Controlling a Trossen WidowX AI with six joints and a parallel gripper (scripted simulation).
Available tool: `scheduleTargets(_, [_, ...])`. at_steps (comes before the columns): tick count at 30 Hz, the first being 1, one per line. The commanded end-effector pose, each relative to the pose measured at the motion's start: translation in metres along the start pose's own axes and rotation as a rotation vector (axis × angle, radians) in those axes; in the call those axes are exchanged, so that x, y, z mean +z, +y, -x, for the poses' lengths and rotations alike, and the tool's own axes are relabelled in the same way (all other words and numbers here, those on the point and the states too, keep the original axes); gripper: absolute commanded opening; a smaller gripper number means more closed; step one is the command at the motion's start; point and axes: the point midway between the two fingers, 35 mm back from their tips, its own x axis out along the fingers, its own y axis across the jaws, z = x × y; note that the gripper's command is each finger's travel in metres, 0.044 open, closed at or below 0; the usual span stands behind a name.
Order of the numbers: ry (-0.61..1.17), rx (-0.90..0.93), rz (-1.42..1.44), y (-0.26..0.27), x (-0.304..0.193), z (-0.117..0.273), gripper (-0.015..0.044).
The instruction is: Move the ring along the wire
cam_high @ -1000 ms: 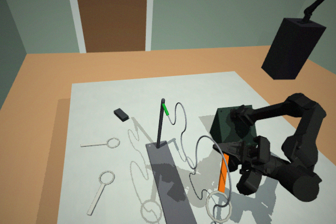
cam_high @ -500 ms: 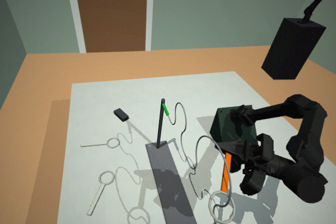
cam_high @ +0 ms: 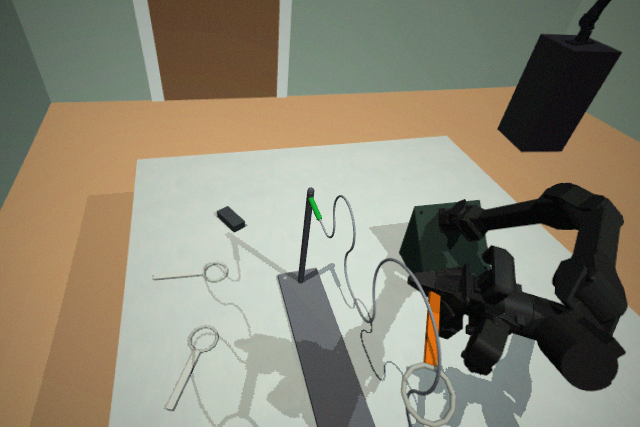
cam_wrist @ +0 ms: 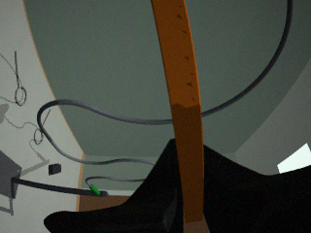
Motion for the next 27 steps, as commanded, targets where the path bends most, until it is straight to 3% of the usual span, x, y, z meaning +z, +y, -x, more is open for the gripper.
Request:
scheduleTargets(1, [0.001,0.026,-0.054,0.001,0.000,-0.001,-0.0150])
scheduleTargets(27, [-0.008,0.194,-0.320,0.012,0.002,0.000,-0.0150])
